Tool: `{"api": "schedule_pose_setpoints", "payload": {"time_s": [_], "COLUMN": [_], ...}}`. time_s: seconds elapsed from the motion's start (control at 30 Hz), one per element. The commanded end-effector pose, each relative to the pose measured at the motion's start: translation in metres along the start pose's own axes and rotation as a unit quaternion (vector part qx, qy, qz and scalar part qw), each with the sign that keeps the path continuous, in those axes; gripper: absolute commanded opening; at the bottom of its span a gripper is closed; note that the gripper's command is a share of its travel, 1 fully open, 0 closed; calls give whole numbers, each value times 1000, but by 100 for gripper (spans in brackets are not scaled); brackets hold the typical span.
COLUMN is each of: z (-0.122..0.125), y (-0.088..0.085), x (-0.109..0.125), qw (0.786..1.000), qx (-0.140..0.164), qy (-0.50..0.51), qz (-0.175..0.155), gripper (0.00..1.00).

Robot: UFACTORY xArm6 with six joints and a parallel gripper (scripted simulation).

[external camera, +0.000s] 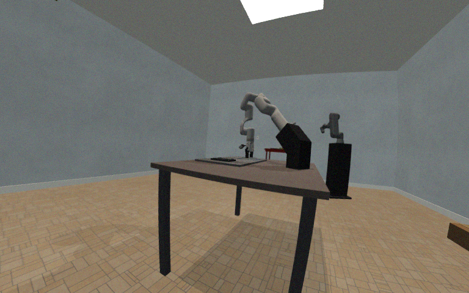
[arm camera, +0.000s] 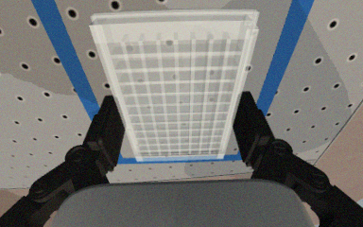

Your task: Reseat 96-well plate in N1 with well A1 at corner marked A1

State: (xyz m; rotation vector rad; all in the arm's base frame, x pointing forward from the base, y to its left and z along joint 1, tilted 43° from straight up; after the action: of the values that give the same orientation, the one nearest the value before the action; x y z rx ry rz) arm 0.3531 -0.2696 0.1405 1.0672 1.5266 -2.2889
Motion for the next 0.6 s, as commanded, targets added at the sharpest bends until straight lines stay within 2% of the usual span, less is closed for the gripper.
{"api": "schedule_pose_setpoints", "payload": {"time_s": [0.0,0.43,0.47,0.57], "z": [0,0,0,0], "y": [1,2,3,3], "x": [-1,-1,-1,-1], "qw": [1000,1000,1000,1000], "qx": [0,0,0,0], "qy": [0,0,0,0], "qz": [1,1,1,1], "gripper": [0,0,100,100]}}
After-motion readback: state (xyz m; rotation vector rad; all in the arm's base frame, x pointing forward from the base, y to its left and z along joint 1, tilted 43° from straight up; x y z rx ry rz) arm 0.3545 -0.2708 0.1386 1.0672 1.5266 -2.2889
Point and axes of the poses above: the point where the finger pads meet when closed, its own y axis out along the fingers, its own z axis across the jaws, x = y × z, the point moved 4 cm from there along -y, back along the fingers, and after that the axes turned 6 degrees about y, right-handed, at the moved point
